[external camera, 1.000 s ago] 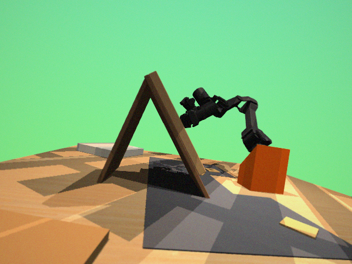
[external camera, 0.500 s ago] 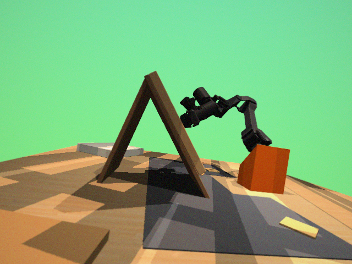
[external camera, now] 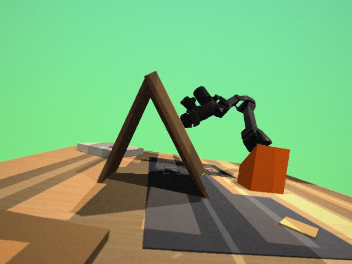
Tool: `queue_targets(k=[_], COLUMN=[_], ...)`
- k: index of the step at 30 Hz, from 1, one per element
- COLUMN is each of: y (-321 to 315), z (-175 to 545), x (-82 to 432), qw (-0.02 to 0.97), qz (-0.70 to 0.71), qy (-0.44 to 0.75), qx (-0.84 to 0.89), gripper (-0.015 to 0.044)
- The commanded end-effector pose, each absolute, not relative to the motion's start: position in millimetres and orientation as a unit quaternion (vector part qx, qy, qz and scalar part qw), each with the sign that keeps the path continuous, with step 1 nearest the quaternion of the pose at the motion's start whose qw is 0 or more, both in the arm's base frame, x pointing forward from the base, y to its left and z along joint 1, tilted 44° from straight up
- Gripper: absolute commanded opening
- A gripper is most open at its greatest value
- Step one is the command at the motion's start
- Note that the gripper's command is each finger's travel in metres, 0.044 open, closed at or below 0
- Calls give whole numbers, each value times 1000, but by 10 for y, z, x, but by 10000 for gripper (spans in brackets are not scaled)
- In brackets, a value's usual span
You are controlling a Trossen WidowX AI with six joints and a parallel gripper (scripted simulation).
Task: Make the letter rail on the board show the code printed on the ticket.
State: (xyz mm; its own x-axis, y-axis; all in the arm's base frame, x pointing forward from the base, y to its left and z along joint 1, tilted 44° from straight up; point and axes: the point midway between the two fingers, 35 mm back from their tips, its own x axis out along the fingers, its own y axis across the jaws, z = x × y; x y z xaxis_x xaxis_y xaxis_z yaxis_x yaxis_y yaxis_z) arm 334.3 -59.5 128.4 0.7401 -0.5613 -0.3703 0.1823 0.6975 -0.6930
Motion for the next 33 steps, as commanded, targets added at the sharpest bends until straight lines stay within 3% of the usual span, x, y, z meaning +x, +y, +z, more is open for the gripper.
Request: queue_targets(k=[1, 33], y=[-584, -470], z=[1250, 1140], x=[3338, 3368], qw=[873, 874], qz=[-214, -214], qy=[293, 293], qx=[-325, -324], gripper=[0, 0])
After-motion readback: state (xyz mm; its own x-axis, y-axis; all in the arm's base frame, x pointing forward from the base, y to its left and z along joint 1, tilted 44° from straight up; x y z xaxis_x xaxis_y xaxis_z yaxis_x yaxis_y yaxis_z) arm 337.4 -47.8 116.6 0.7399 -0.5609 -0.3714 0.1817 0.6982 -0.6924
